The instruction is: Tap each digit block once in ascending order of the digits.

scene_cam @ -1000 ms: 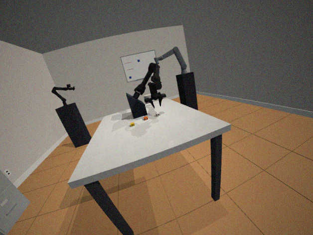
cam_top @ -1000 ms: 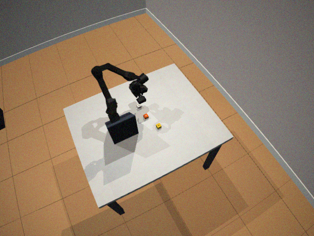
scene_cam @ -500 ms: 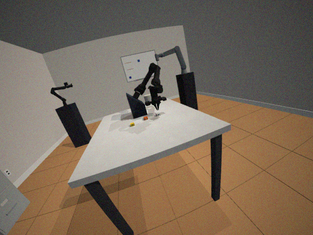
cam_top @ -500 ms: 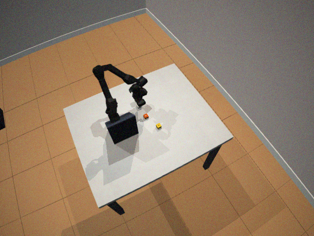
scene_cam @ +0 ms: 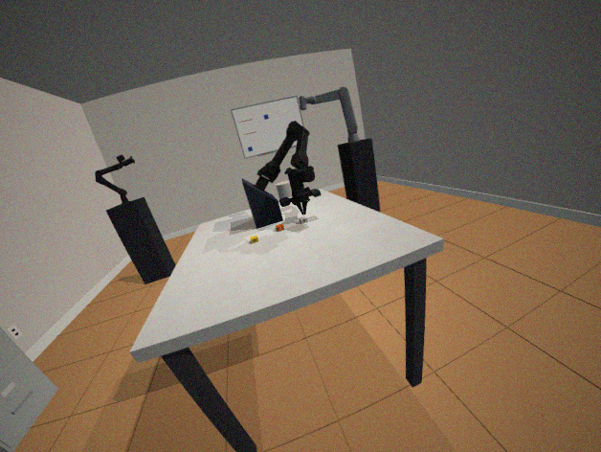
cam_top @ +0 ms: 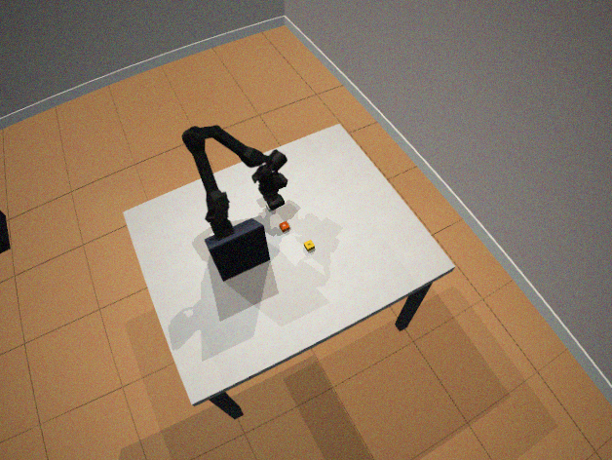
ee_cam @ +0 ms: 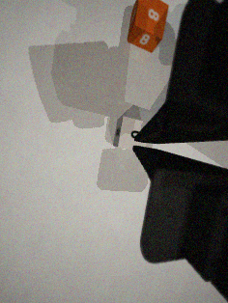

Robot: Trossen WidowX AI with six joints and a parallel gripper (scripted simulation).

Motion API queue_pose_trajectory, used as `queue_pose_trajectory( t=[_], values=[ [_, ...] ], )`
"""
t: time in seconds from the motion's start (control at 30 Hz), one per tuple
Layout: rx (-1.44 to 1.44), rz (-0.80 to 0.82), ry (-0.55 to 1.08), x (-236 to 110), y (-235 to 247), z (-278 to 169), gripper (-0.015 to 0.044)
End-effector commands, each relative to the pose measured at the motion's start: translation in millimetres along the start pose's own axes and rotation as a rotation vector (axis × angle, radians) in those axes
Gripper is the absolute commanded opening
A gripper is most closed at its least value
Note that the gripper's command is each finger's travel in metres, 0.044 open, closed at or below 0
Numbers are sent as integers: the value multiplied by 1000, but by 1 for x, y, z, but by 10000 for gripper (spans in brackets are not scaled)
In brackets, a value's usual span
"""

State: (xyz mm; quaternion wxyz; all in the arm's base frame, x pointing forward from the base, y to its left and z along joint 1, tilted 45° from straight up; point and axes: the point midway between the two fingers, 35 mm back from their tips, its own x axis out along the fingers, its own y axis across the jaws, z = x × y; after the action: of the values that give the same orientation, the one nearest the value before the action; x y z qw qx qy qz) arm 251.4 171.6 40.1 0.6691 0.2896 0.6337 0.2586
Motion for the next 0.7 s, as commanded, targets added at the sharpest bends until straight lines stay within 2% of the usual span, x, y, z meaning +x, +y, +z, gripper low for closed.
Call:
queue_pose_trajectory(
  t=[0.0,0.43,0.57,0.67],
  values=[
    [13,-8,11,9,-4,-3,20],
    [13,-7,11,18,-4,-4,20],
    [12,-8,10,-10,-4,-3,20],
    [13,-8,11,-12,-4,-3,20]
  ],
)
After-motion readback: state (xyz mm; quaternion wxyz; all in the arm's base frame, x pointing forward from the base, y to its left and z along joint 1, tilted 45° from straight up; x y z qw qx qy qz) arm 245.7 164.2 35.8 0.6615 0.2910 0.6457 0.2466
